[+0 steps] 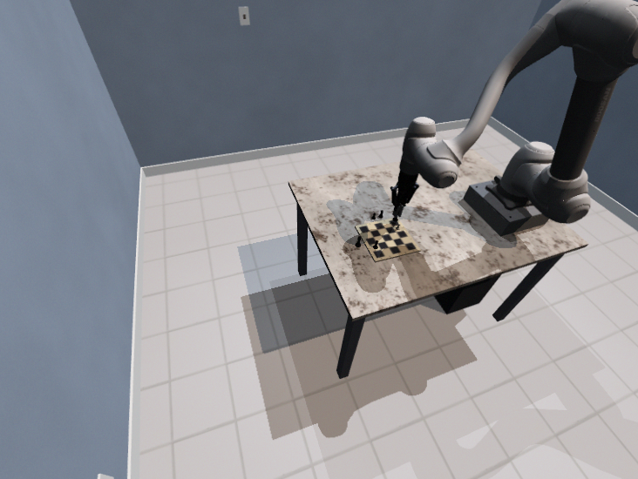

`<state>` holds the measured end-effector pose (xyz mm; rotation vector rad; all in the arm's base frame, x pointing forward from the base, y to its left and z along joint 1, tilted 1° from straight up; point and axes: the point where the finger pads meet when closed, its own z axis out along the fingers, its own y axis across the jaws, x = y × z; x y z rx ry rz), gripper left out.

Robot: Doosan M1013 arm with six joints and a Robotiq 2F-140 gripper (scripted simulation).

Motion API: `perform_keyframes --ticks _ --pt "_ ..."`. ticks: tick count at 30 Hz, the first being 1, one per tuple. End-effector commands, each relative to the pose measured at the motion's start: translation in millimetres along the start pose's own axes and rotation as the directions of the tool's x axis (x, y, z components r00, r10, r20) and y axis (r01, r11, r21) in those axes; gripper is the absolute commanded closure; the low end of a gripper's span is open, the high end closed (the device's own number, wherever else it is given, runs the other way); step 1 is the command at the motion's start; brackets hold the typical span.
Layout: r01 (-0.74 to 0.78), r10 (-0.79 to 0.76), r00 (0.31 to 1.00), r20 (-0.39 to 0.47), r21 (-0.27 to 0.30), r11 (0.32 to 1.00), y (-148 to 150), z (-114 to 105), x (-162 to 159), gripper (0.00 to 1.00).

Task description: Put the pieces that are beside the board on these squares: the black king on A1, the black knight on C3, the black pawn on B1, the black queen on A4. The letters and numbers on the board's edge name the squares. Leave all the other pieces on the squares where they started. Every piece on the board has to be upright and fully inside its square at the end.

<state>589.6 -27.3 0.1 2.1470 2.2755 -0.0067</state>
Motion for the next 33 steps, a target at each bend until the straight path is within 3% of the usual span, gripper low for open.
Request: perform_keyframes --ticks 1,33 --pt "0.000 0.000 1.000 0.000 0.000 1.000 0.3 8.9 0.0 1.00" --pt "0.000 0.000 1.000 0.000 0.000 1.000 0.3 15.5 0.0 1.00"
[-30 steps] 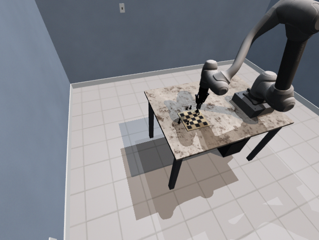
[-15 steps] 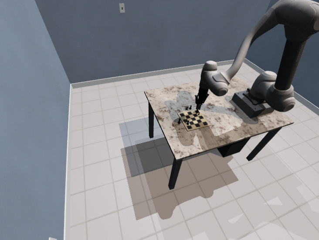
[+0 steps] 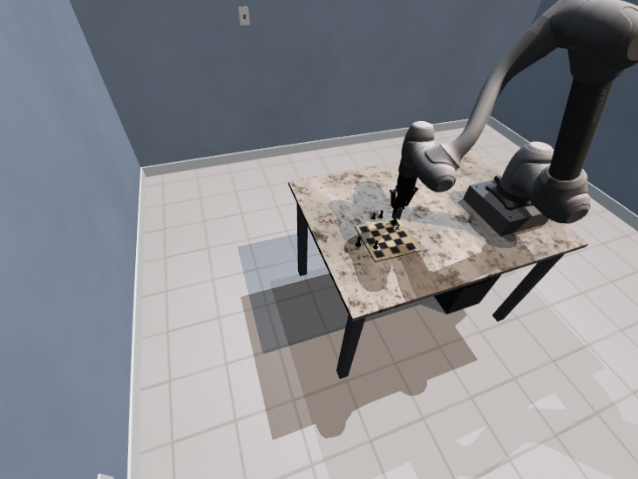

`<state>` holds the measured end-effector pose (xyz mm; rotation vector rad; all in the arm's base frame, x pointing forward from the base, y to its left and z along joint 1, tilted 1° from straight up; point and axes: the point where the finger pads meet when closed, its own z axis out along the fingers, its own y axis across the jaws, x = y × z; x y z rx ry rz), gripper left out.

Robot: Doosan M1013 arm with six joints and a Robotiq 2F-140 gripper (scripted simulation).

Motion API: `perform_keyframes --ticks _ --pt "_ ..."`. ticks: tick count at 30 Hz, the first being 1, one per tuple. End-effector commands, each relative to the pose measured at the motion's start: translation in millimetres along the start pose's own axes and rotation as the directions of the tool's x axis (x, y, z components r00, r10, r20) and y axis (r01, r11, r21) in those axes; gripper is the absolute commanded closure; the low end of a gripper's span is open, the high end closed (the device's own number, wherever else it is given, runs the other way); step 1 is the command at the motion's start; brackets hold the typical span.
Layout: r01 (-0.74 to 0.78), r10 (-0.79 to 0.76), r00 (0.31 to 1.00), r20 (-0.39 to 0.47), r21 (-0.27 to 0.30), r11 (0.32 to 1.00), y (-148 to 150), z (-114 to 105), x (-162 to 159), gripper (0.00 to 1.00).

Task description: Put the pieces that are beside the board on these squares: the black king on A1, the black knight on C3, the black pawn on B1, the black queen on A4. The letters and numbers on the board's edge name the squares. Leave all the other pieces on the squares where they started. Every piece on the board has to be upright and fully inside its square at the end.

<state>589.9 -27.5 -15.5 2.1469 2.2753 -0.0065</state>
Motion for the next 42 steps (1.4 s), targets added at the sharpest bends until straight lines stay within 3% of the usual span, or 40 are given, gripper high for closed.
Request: perform_keyframes --ticks 1,42 --pt "0.000 0.000 1.000 0.000 0.000 1.000 0.0 -0.1 0.0 1.00" --pt "0.000 0.000 1.000 0.000 0.000 1.000 0.0 3.7 0.0 1.00"
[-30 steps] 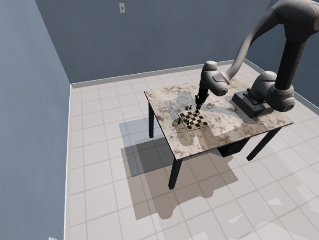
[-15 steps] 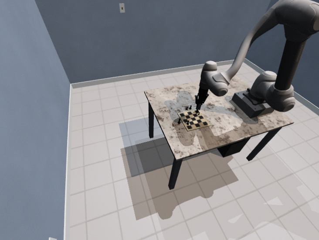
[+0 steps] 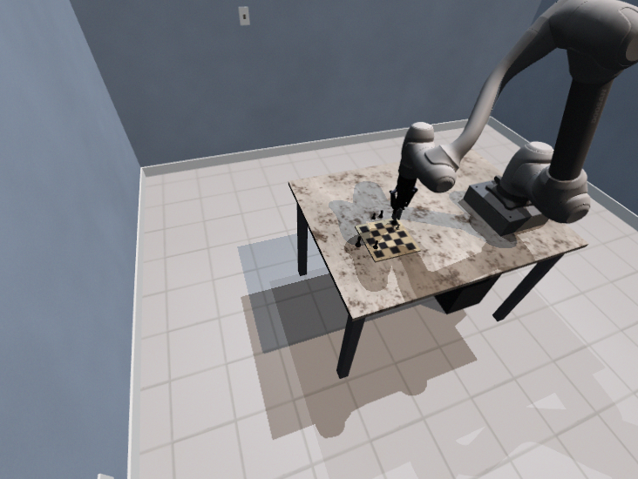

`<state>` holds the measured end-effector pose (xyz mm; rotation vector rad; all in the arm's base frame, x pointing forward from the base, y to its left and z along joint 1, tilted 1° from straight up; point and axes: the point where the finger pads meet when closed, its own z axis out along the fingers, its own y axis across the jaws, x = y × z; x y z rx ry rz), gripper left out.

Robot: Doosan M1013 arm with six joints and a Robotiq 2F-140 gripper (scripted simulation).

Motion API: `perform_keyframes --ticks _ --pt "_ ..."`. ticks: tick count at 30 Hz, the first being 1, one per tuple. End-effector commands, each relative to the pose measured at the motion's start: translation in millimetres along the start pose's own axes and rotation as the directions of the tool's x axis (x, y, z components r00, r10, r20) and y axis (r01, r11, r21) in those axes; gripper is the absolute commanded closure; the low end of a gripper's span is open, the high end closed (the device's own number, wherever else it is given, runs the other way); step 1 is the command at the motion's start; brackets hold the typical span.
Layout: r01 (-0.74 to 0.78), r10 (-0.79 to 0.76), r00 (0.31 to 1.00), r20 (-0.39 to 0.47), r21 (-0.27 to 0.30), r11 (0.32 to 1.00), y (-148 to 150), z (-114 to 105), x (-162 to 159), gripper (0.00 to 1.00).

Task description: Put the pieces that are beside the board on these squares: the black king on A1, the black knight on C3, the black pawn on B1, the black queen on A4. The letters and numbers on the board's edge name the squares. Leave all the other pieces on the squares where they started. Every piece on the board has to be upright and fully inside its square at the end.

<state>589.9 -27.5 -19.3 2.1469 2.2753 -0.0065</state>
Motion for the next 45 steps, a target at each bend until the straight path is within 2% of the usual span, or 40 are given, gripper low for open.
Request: perform_keyframes --ticks 1,32,33,35,36,38,39,41,42,44,45 --pt "0.000 0.000 1.000 0.000 0.000 1.000 0.0 -0.1 0.0 1.00" --pt "0.000 0.000 1.000 0.000 0.000 1.000 0.0 -0.1 0.0 1.00" --pt "0.000 0.000 1.000 0.000 0.000 1.000 0.0 -0.1 0.0 0.95" --pt "0.000 0.000 1.000 0.000 0.000 1.000 0.0 -0.1 0.0 0.95" --pt "0.000 0.000 1.000 0.000 0.000 1.000 0.0 -0.1 0.0 0.90" --pt "0.000 0.000 1.000 0.000 0.000 1.000 0.0 -0.1 0.0 0.90" --pt "0.000 0.000 1.000 0.000 0.000 1.000 0.0 -0.1 0.0 0.85" --pt "0.000 0.000 1.000 0.000 0.000 1.000 0.0 -0.1 0.0 0.85" --pt "0.000 0.000 1.000 0.000 0.000 1.000 0.0 -0.1 0.0 0.80" --pt "0.000 0.000 1.000 0.000 0.000 1.000 0.0 -0.1 0.0 0.80" --pt "0.000 0.000 1.000 0.000 0.000 1.000 0.0 -0.1 0.0 0.75"
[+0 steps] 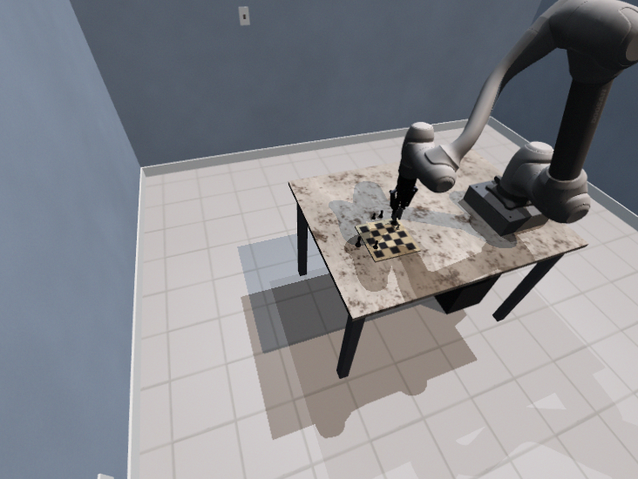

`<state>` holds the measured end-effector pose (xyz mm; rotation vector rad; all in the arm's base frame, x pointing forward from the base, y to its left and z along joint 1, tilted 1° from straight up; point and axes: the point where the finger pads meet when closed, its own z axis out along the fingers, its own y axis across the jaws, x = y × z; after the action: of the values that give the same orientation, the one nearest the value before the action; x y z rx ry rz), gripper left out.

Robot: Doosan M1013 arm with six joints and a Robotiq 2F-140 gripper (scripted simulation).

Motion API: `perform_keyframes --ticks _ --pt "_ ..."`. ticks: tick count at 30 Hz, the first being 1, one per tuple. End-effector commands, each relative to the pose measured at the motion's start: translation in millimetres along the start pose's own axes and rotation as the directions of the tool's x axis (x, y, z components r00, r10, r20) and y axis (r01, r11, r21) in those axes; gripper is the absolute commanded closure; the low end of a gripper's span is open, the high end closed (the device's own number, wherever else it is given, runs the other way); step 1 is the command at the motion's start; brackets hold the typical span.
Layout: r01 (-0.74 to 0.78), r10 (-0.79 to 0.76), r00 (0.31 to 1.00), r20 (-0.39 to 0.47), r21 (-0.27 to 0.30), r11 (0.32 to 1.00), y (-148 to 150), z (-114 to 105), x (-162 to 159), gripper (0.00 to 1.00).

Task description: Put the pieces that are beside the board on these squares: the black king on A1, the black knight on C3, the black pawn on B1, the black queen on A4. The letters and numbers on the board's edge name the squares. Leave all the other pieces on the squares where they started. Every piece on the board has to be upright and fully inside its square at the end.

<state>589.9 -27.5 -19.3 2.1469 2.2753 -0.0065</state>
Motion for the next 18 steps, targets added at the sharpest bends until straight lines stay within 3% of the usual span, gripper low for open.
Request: perform_keyframes --ticks 1,18 --pt "0.000 0.000 1.000 0.000 0.000 1.000 0.0 -0.1 0.0 0.75" --pt "0.000 0.000 1.000 0.000 0.000 1.000 0.0 -10.2 0.0 0.75"
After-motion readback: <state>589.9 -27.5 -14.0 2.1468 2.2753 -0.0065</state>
